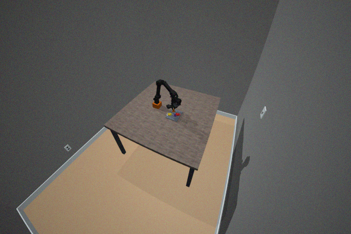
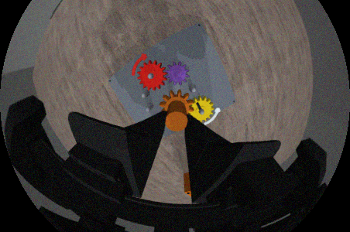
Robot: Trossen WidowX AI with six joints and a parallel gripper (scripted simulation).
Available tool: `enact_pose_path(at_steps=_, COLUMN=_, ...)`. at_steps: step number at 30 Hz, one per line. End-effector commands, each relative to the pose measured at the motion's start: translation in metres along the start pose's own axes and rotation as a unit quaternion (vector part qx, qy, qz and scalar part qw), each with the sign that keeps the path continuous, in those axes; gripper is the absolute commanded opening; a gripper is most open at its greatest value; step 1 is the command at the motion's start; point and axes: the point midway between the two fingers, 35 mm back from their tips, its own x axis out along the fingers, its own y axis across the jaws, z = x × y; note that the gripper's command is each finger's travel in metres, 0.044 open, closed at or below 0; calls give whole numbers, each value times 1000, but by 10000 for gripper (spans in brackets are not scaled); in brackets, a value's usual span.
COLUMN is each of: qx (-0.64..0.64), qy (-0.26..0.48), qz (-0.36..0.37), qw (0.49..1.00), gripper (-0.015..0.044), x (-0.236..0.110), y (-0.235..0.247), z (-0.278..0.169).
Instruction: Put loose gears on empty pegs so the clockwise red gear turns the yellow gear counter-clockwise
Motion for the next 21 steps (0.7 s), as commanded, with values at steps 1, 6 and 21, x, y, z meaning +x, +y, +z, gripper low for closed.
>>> enact_pose_path(at_steps=1, qx=-2, qy=0, qz=2, qw=1000, gripper=0, x=3, y=-8, z=5)
enact_pose_path(at_steps=6, qx=-2, qy=0, qz=2, qw=1000, gripper=0, x=6, y=-17, z=11)
enact_pose_path(at_steps=21, qx=-58, qy=-1, qz=2, qw=998, gripper=0, x=8, y=-26, z=15)
